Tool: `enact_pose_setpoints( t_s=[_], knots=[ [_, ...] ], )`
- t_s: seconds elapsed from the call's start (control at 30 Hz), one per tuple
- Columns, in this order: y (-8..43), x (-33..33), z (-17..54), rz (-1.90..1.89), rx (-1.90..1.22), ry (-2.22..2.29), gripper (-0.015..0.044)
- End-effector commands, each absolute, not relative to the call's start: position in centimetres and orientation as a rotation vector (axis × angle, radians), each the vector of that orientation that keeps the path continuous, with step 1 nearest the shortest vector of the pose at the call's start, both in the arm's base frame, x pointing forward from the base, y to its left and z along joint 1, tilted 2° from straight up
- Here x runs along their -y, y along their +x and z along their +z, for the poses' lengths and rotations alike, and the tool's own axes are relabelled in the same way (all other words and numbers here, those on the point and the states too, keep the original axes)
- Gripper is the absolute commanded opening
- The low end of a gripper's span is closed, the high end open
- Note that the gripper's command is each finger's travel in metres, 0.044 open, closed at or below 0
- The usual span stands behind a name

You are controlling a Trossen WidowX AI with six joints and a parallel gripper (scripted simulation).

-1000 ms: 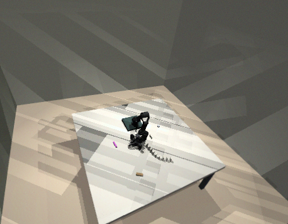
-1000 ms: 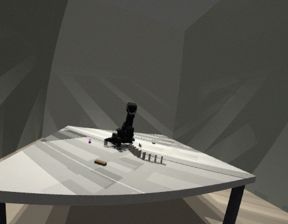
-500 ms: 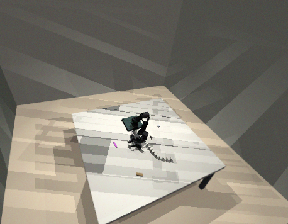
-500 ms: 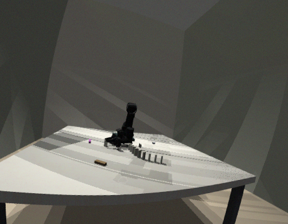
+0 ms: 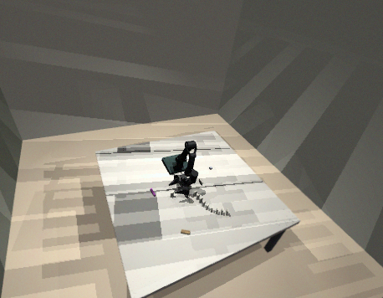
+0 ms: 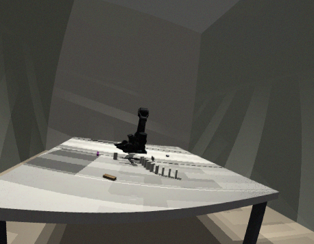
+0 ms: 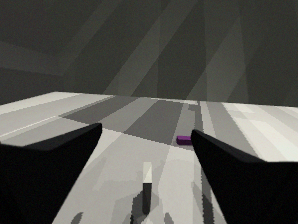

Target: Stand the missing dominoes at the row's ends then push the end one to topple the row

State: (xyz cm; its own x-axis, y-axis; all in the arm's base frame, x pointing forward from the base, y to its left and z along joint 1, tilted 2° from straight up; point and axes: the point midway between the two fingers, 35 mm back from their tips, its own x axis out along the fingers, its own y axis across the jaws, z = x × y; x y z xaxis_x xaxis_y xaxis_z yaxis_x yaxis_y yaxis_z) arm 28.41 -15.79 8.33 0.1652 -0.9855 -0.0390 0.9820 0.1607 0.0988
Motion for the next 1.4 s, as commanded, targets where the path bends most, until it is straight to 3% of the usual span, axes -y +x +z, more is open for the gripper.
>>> enact_pose_setpoints(
  t_s=[0.0, 0.23, 0.47, 1.37],
  knots=[
    [28.3, 15.9, 8.9, -1.400, 0.012, 0.091, 0.0440],
    [34.9, 19.1, 7.3, -1.169, -0.492, -0.204, 0.0440],
    [37.5, 21.9, 7.0, -0.801, -0.958, -0.355, 0.0440],
    [30.1, 19.4, 12.0, 0.019, -1.477, -0.201, 0.0440]
  ],
)
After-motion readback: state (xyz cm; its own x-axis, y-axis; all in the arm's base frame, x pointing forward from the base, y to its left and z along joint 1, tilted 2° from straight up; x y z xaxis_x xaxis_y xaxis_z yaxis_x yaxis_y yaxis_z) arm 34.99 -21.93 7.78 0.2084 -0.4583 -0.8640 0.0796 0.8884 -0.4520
